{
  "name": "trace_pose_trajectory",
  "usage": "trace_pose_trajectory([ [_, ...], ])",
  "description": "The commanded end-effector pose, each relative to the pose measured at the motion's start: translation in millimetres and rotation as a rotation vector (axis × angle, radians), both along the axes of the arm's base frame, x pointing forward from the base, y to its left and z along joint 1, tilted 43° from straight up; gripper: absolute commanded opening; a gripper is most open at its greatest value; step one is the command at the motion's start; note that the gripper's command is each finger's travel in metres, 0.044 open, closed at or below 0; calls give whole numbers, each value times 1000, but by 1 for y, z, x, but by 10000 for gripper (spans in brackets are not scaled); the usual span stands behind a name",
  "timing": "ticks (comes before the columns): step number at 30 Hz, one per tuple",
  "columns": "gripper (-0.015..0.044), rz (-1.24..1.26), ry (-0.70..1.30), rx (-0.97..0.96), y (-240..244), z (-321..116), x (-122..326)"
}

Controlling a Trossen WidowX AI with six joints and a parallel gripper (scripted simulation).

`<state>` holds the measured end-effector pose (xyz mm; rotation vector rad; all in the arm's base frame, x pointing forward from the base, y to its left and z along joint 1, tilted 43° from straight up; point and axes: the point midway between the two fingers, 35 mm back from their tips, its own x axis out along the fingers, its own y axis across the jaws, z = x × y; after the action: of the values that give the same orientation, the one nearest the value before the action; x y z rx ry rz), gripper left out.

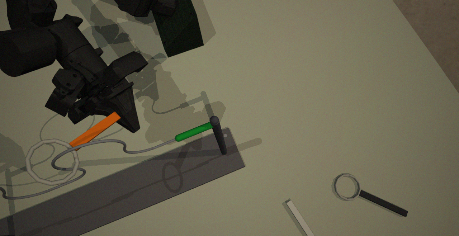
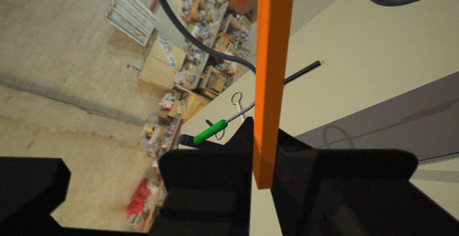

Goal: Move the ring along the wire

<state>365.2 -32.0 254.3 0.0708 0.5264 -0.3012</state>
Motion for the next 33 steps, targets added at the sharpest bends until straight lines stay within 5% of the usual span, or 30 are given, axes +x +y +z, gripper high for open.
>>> trace_pose_trajectory([
  [1,-150,3,17,-85,-5,0,-1],
  [33,-150,13,139,-711,-46,14,-9],
])
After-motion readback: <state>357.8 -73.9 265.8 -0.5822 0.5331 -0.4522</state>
